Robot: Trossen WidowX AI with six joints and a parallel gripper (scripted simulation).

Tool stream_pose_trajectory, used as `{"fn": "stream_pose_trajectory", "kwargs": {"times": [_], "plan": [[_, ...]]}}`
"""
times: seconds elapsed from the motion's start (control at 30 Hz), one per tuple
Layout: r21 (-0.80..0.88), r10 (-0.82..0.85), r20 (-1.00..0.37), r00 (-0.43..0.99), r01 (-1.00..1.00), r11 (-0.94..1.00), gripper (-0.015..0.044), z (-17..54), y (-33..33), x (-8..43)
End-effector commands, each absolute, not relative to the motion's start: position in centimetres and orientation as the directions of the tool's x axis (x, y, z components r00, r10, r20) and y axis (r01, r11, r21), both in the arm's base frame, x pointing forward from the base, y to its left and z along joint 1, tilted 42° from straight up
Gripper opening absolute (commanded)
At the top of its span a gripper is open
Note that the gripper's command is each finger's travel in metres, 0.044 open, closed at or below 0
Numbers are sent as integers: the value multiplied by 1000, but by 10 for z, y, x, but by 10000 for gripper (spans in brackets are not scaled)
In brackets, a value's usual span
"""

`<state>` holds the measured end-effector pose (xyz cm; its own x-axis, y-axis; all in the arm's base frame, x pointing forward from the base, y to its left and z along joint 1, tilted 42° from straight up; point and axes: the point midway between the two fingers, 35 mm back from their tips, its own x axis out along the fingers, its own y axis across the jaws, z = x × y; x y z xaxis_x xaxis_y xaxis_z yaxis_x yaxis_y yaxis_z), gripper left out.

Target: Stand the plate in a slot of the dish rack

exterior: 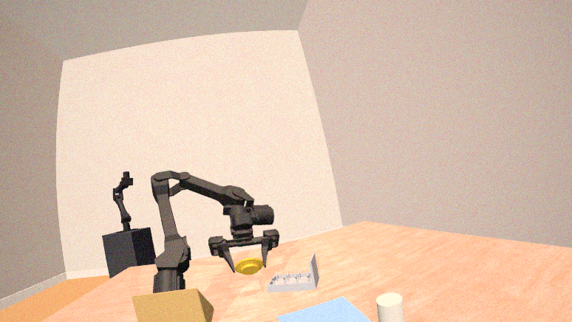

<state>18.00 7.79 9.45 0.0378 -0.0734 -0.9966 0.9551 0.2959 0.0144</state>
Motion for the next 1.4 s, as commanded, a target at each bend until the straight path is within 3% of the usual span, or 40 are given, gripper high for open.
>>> {"fn": "stream_pose_trajectory", "kwargs": {"times": [0.0,0.63,1.37], "plan": [[53,-121,-988,99,942,333,0,92,77,181],[260,-273,-844,462,798,544,0,89,90,195],[501,-222,-514,828,500,706,0,111,119,196]]}}
